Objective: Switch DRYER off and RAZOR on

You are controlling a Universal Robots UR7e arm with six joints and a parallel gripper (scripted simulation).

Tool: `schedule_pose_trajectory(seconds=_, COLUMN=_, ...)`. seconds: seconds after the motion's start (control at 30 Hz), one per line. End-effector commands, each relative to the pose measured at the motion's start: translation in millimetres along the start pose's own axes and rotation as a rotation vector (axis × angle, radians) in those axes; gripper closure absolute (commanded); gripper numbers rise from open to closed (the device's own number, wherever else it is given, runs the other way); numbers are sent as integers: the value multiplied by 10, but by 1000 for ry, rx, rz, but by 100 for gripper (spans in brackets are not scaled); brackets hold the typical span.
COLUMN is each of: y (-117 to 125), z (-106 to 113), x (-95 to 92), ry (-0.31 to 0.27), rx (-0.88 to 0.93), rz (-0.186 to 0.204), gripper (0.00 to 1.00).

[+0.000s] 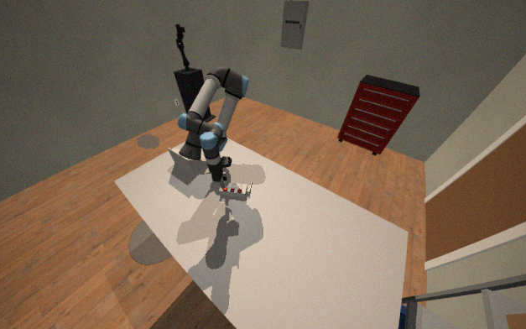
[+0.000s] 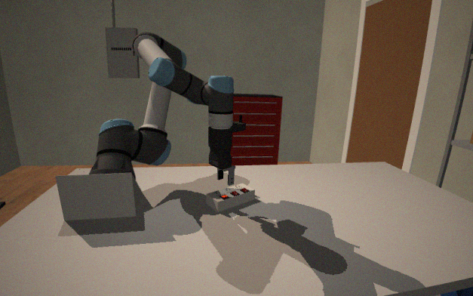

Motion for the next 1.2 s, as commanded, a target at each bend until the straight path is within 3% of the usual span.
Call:
schedule_pose_trajectory(seconds=0.0, y=35, z=17, x=27, ry=0, rx=51, rz=9, gripper=0)
schedule_pose_trajectory(seconds=0.03, y=35, z=17, x=27, ry=0, rx=51, rz=9, gripper=0)
schedule_pose_trajectory(seconds=0.07, y=35, z=17, x=27, ry=0, rx=51, rz=9, gripper=100)
schedule_pose_trajectory(seconds=1.17, y=35, z=17, x=27, ry=0, rx=51, rz=9, gripper=100)
Point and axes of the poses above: the point where the finger pads meet when closed, its own x axis out along the fingers, its own y axis across the jaws, z = x × y, the point moved 1 cm from there along -x, back along the fingers, and after that the axes turned 15 degrees about x, right-handed, at the moved point
